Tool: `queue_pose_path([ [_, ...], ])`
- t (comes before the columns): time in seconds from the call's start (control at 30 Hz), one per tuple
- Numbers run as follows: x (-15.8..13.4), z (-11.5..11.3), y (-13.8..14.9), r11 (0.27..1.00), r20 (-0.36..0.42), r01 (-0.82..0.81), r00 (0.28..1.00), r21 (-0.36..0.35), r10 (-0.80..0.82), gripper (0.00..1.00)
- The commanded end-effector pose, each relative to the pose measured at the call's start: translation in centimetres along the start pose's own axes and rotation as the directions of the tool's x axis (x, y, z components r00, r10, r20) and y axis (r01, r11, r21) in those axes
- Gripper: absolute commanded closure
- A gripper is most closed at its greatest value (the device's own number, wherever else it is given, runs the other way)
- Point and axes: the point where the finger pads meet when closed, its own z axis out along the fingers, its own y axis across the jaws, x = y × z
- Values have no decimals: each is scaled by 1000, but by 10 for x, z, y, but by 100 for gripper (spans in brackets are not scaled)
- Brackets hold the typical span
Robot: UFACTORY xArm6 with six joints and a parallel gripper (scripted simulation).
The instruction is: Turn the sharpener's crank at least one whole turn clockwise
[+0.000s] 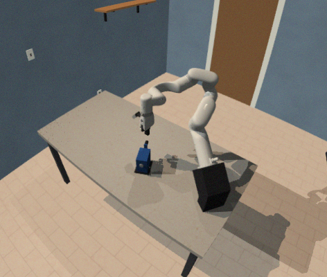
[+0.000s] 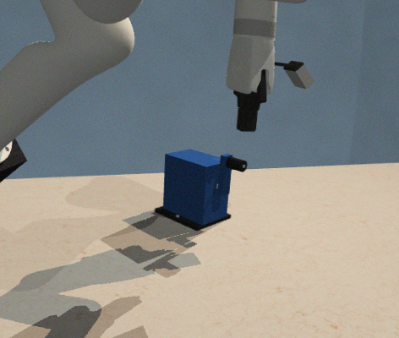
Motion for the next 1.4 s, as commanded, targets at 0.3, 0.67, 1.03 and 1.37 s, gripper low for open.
queue_pose_path([
  [0.3, 1, -1, 0, 920, -8, -393, 920, -5, 393, 100],
  [0.67, 1, -1, 0, 767, -9, -641, 767, -2, 641, 100],
  [1.03, 2, -1, 0, 543, -10, -840, 543, 0, 840, 100],
  [1.37, 2, -1, 1, 441, -9, -897, 441, 2, 897, 100],
])
